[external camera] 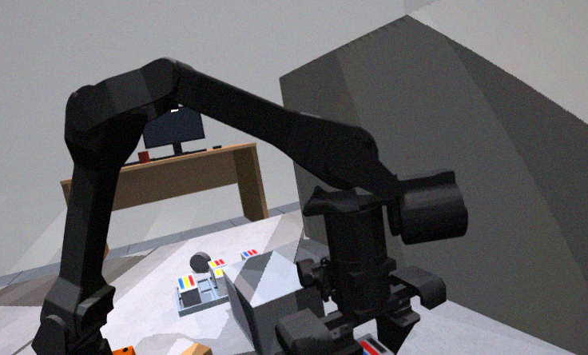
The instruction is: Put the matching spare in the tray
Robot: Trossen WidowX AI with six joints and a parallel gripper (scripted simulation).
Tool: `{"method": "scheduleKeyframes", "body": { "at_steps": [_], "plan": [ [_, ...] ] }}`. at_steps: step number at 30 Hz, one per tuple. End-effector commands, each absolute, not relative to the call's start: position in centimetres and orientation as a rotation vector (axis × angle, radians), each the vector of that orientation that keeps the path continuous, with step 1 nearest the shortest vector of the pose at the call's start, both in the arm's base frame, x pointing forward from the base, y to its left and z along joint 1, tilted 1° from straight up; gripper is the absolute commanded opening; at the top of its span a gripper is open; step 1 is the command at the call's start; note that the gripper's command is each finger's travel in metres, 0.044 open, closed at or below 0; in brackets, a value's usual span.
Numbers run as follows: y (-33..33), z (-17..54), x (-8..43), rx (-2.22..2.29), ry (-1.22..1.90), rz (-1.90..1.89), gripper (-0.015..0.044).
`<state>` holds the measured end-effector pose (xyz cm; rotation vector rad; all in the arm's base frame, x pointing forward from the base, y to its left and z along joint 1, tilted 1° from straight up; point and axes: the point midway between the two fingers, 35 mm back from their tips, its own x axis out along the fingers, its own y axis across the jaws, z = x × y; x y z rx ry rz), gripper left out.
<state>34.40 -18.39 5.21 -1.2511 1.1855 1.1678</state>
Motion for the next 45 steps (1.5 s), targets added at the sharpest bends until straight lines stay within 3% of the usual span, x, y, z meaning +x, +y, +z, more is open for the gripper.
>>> {"method": "scheduleKeyframes", "body": {
  "at_steps": [1, 17, 20, 27, 45],
  "plan": [
    [-18.4, 5.2, 34.4, -1.251, 1.185, 1.168, 0.0026],
    [-18.4, 5.2, 34.4, -1.251, 1.185, 1.168, 0.044],
    [-18.4, 6.2, 34.5, -1.251, 1.185, 1.168, 0.044],
    [-18.1, 15.6, 33.8, -1.247, 1.183, 1.172, 0.044],
    [-18.3, 15.6, 34.0, -1.261, 1.182, 1.152, 0.044]
  ]
}}
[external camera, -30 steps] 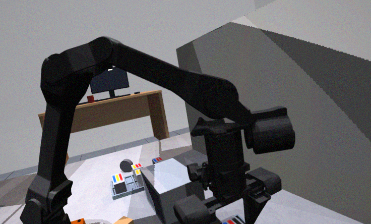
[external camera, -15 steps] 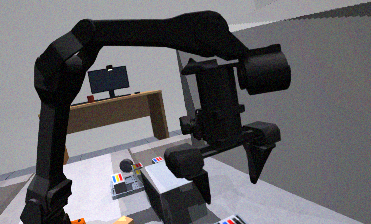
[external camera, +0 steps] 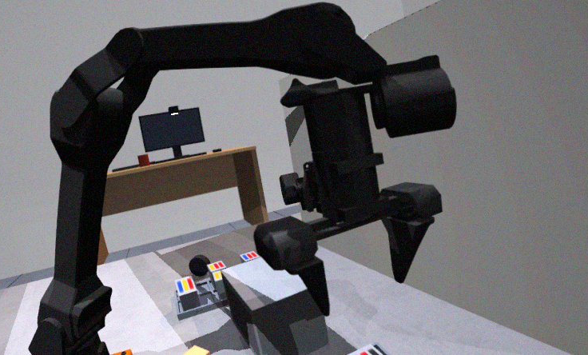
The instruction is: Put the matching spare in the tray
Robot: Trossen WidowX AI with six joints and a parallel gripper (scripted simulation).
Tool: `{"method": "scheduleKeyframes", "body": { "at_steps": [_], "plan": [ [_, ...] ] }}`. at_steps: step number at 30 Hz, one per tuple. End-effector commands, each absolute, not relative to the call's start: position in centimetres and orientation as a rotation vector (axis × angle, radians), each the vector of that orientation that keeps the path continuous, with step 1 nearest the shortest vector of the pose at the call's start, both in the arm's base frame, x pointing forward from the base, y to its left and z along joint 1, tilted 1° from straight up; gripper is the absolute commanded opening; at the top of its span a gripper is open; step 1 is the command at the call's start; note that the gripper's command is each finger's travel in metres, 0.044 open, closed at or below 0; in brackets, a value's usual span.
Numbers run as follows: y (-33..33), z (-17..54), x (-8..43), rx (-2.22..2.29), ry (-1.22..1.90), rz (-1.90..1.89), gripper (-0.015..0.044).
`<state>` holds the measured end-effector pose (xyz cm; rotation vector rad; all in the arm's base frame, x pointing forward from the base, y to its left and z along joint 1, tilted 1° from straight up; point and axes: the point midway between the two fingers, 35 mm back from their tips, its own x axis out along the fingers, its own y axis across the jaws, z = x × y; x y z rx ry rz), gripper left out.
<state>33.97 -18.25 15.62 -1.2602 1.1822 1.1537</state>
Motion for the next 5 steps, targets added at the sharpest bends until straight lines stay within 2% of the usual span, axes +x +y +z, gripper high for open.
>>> {"method": "scheduleKeyframes", "body": {
  "at_steps": [1, 5],
  "plan": [
    [-18.26, 15.63, 33.98, -1.261, 1.182, 1.152, 0.044],
    [-18.26, 15.63, 33.98, -1.261, 1.182, 1.152, 0.044]
  ]
}}
